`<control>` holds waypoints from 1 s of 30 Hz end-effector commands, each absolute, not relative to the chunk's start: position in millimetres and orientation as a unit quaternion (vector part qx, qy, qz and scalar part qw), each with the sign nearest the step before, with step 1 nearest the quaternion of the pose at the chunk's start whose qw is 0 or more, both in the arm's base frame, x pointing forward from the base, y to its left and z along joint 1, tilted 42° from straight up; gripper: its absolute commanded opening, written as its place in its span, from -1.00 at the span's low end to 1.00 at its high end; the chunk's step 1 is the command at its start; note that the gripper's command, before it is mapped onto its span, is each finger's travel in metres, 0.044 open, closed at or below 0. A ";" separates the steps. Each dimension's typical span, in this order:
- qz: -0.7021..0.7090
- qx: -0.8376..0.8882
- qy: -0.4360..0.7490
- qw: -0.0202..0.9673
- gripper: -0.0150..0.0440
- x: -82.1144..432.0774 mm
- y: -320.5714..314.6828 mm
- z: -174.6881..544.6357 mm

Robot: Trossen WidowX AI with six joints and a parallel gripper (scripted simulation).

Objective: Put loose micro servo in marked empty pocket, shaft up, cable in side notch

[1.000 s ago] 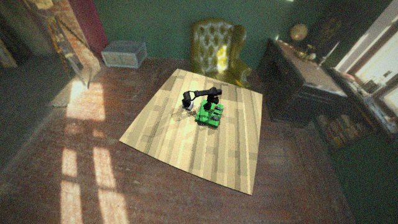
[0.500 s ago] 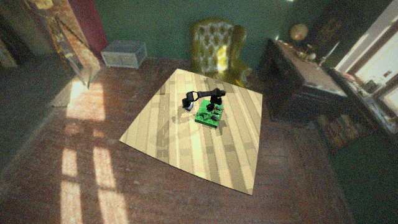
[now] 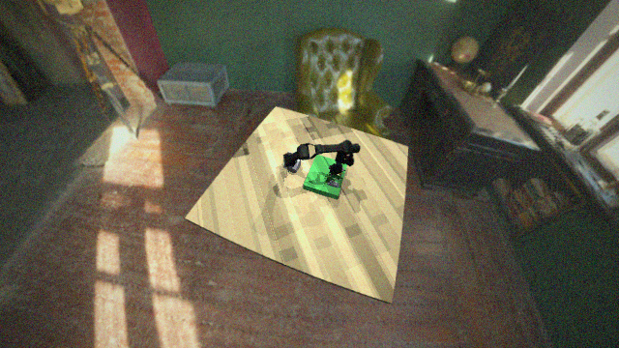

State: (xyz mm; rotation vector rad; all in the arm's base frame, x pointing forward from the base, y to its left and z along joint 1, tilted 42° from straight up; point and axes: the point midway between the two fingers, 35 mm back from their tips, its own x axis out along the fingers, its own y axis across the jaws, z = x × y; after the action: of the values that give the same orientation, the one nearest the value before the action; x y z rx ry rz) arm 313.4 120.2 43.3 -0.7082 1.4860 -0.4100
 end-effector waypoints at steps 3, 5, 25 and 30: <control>-0.181 -0.315 0.655 0.663 -0.49 333.1 123.7 43.8; -0.181 -0.315 0.655 0.663 -0.49 333.7 123.6 43.5; -0.181 -0.315 0.654 0.663 -0.49 336.8 110.5 29.0; -0.181 -0.315 0.654 0.663 -0.49 336.8 110.5 29.0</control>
State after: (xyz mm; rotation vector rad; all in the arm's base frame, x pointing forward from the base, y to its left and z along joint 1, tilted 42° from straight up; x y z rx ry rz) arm 336.2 110.9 29.0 -0.7070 1.4824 -0.4107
